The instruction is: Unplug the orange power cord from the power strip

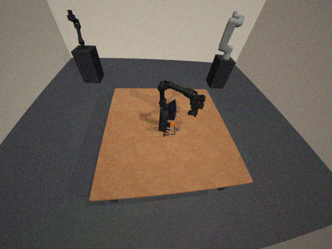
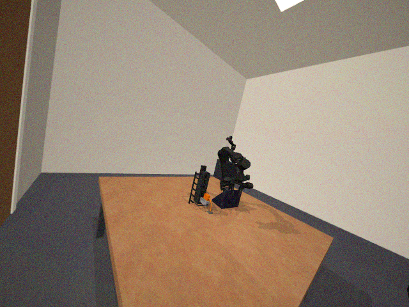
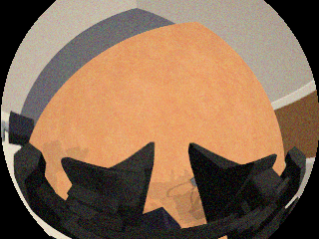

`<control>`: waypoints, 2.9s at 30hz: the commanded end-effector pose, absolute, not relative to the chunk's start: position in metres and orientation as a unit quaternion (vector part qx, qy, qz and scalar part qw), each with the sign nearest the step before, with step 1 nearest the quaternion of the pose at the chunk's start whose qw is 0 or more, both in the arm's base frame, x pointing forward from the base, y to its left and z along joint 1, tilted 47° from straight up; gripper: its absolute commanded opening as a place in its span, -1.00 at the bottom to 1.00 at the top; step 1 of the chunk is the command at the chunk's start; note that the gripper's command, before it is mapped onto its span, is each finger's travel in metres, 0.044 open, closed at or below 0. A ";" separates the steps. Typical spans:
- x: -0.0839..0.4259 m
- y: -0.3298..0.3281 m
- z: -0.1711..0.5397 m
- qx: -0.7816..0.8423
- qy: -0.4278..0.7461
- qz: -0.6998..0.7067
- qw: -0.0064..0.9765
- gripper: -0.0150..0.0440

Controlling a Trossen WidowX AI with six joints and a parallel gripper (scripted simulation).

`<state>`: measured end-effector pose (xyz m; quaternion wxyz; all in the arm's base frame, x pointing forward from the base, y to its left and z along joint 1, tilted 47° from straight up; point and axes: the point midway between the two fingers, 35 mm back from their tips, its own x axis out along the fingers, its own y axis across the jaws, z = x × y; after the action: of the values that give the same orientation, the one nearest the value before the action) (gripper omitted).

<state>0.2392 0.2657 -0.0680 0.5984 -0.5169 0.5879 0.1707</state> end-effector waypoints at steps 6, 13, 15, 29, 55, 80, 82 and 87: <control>0.268 0.138 -0.032 -0.626 0.652 0.218 0.368 0.05; 0.269 0.091 -0.016 -0.638 0.674 0.259 0.267 0.05; 0.269 0.091 -0.016 -0.638 0.674 0.259 0.267 0.05; 0.269 0.088 -0.012 -0.638 0.674 0.259 0.267 0.05; 0.268 0.064 0.013 -0.638 0.675 0.259 0.266 0.05; 0.269 0.057 0.006 -0.637 0.674 0.257 0.270 -0.31; 0.269 0.057 0.006 -0.637 0.674 0.257 0.270 -0.35; 0.269 0.057 0.006 -0.637 0.674 0.257 0.270 -0.46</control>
<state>0.2679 0.0570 0.0057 0.2692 -0.6361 0.6750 0.2594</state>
